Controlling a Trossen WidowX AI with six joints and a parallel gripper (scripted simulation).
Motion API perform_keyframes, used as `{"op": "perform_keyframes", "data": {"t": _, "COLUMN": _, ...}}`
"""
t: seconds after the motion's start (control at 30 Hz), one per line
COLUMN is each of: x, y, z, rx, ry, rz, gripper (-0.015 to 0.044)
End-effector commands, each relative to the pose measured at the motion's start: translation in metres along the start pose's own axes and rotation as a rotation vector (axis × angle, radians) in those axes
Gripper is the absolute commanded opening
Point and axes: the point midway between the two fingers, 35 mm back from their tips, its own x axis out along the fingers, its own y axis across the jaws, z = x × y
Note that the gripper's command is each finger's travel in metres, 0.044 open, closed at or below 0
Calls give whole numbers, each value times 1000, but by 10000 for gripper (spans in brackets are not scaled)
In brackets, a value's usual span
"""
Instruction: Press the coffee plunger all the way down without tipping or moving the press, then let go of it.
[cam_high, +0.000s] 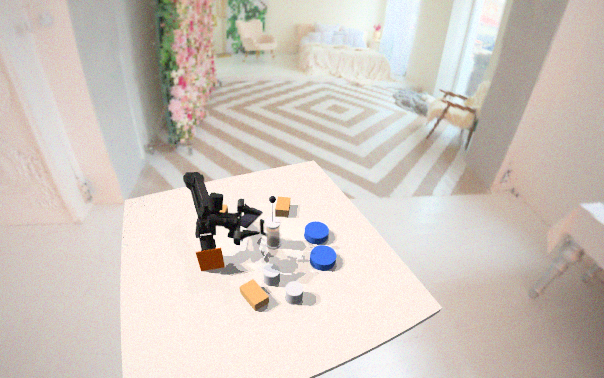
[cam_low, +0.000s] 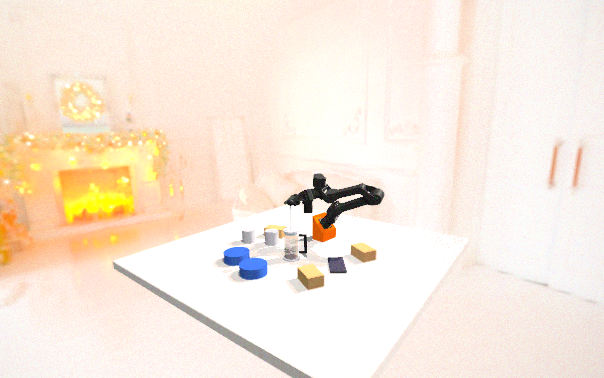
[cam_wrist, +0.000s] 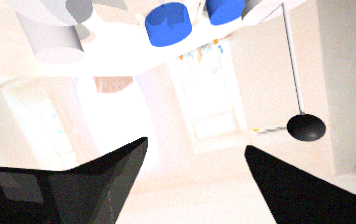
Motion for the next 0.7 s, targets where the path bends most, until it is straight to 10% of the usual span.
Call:
{"op": "perform_keyframes", "data": {"t": 0.0, "x": 1, "y": 0, "z": -1, "rx": 18, "ry": -5, "rz": 1, "gripper": 426}}
{"op": "perform_keyframes", "data": {"t": 0.67, "x": 18, "y": -88, "z": -66, "rx": 1970, "ry": -397, "rz": 371, "gripper": 440}}
